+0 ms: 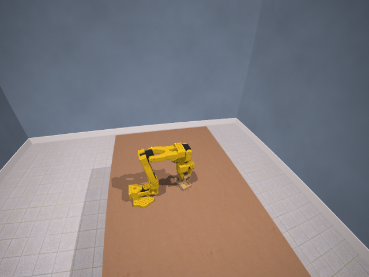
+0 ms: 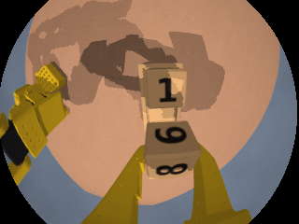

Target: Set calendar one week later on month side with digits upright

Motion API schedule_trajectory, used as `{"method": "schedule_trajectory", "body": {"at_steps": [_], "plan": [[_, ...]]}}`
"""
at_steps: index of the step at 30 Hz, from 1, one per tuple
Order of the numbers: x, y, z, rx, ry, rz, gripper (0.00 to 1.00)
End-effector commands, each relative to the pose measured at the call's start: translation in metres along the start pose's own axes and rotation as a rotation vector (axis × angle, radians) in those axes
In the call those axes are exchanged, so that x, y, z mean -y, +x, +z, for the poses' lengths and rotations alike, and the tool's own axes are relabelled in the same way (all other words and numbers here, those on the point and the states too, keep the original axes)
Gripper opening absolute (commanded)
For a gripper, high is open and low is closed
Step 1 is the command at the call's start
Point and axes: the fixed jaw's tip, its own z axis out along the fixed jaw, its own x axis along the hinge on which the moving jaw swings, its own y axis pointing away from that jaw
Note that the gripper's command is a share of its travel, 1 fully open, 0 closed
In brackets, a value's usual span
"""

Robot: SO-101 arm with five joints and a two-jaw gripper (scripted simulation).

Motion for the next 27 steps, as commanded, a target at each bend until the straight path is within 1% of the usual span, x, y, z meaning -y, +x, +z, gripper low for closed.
{"method": "schedule_trajectory", "body": {"at_steps": [1, 18, 27], "plan": [[0.0056, -0.0001, -0.0061, -0.007, 0.036, 0.001, 0.0], [0.0059, 0.0005, -0.006, -0.007, 0.036, -0.002, 0.0], [0.0061, 0.0009, -0.0008, -0.007, 0.036, -0.004, 0.0]]}}
